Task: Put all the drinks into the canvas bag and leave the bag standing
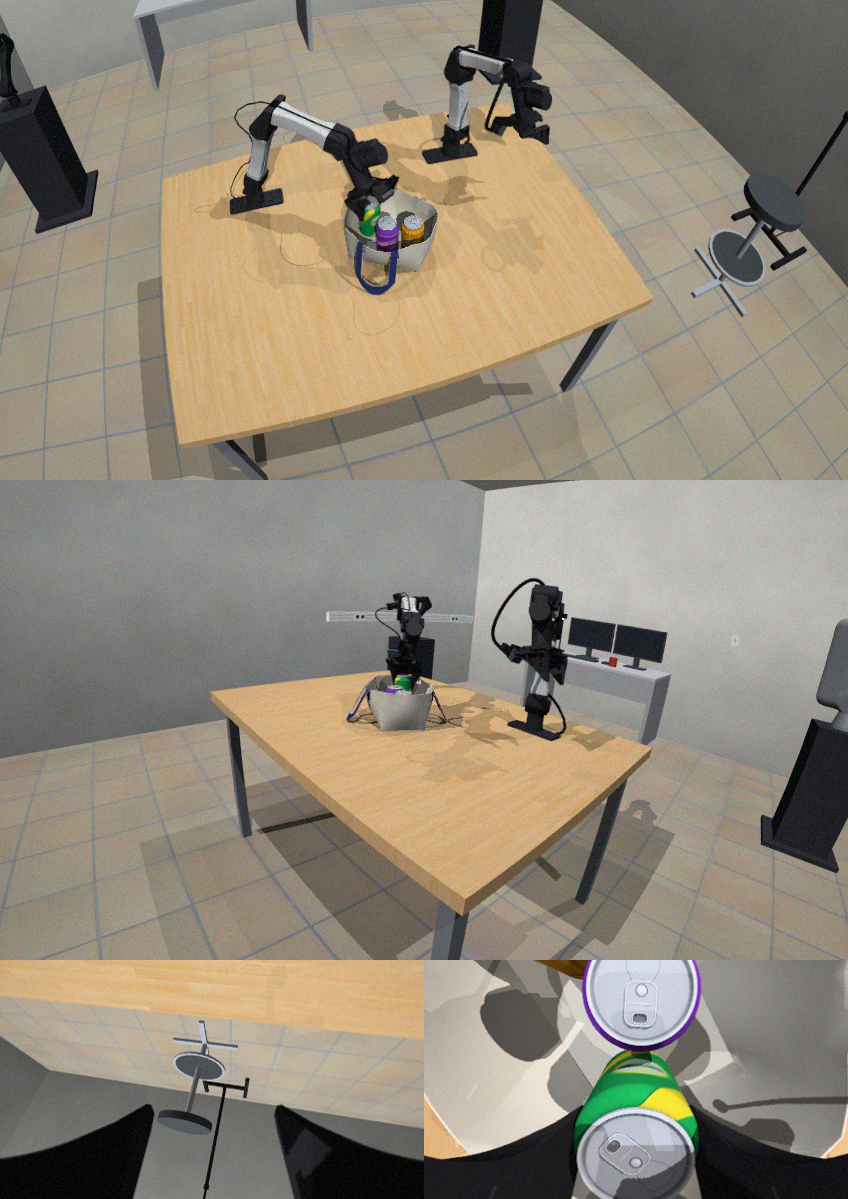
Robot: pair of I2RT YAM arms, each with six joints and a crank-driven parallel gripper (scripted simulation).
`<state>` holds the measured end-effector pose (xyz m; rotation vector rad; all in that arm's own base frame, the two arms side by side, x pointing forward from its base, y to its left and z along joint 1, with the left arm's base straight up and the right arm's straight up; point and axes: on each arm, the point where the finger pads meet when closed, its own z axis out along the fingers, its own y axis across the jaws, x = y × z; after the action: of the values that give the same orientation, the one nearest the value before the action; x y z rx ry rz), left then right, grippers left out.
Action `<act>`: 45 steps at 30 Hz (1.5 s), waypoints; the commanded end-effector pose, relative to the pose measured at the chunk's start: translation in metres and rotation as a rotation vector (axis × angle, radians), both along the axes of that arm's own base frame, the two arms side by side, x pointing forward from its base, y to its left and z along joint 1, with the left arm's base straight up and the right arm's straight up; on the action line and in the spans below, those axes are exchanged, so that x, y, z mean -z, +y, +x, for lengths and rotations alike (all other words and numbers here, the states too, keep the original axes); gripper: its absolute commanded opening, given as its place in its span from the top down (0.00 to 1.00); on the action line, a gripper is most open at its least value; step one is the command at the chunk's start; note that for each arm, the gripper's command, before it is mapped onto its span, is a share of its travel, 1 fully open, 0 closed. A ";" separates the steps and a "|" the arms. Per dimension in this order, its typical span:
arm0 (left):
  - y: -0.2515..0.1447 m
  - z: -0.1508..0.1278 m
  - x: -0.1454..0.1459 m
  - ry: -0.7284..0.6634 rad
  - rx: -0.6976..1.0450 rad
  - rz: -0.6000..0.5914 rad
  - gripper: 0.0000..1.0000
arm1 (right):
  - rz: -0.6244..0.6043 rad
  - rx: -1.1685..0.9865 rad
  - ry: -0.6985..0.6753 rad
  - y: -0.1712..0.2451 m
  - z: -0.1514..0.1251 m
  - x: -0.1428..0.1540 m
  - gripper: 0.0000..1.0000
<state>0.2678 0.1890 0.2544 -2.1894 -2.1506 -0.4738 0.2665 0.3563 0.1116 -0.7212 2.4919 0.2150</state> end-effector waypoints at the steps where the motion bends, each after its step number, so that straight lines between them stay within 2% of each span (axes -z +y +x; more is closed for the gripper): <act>1: -0.001 0.005 -0.016 -0.046 -0.005 0.018 0.09 | 0.141 0.004 -0.115 0.022 0.016 -0.043 0.26; 3: -0.002 0.006 -0.018 -0.050 -0.001 0.026 0.09 | 0.120 0.009 -0.094 0.017 0.012 -0.029 0.26; 4: -0.002 0.006 -0.018 -0.050 -0.001 0.026 0.09 | 0.140 0.006 -0.108 0.022 0.015 -0.038 0.26; 6: -0.002 0.006 -0.018 -0.050 -0.001 0.026 0.09 | 0.142 0.003 -0.112 0.022 0.016 -0.038 0.26; 7: -0.002 0.006 -0.018 -0.050 -0.001 0.026 0.09 | 0.123 0.006 -0.096 0.018 0.013 -0.027 0.26; 10: -0.002 0.006 -0.018 -0.050 -0.001 0.026 0.09 | 0.141 0.002 -0.111 0.023 0.016 -0.035 0.26; 13: -0.002 0.006 -0.018 -0.050 -0.001 0.026 0.09 | 0.128 0.006 -0.098 0.020 0.014 -0.025 0.26; 18: -0.002 0.006 -0.018 -0.050 -0.001 0.026 0.09 | 0.146 0.003 -0.113 0.024 0.017 -0.034 0.26; 20: -0.002 0.007 -0.021 -0.055 0.002 0.033 0.09 | 0.120 0.001 -0.095 0.019 0.013 -0.018 0.26; 21: -0.002 0.007 -0.021 -0.055 0.002 0.033 0.09 | 0.138 0.000 -0.108 0.023 0.016 -0.026 0.26; 23: -0.002 0.007 -0.021 -0.055 0.002 0.033 0.09 | 0.135 -0.004 -0.109 0.023 0.017 -0.024 0.26; 24: -0.002 0.007 -0.021 -0.055 0.002 0.033 0.09 | 0.105 -0.002 -0.088 0.019 0.014 -0.008 0.26; 27: -0.002 0.007 -0.021 -0.055 0.002 0.033 0.09 | 0.109 -0.005 -0.093 0.020 0.015 -0.009 0.26; 28: -0.002 0.007 -0.021 -0.055 0.002 0.033 0.09 | 0.130 -0.005 -0.106 0.025 0.018 -0.018 0.26; 30: -0.002 0.007 -0.021 -0.055 0.002 0.033 0.09 | 0.098 -0.005 -0.085 0.019 0.014 -0.001 0.26; 32: -0.002 0.007 -0.021 -0.055 0.002 0.033 0.09 | 0.096 -0.005 -0.084 0.020 0.015 0.001 0.26; 33: -0.002 0.007 -0.021 -0.055 0.002 0.033 0.09 | 0.130 -0.004 -0.107 0.025 0.018 -0.017 0.26; 35: -0.002 0.007 -0.021 -0.055 0.002 0.033 0.09 | 0.130 -0.004 -0.107 0.025 0.018 -0.017 0.26; 37: -0.002 0.008 -0.024 -0.059 0.006 0.041 0.09 | 0.106 0.003 -0.086 0.018 0.013 -0.002 0.26; 41: -0.002 0.008 -0.024 -0.059 0.006 0.041 0.09 | 0.119 -0.004 -0.100 0.023 0.017 -0.007 0.26; 42: -0.002 0.008 -0.024 -0.059 0.006 0.041 0.09 | 0.095 -0.004 -0.085 0.018 0.014 0.005 0.26; 45: -0.002 0.008 -0.024 -0.059 0.006 0.041 0.09 | 0.138 -0.003 -0.114 0.028 0.022 -0.017 0.26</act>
<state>0.2728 0.1866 0.2621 -2.2006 -2.1247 -0.5127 0.2662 0.3561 0.0875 -0.7221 2.4924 0.2145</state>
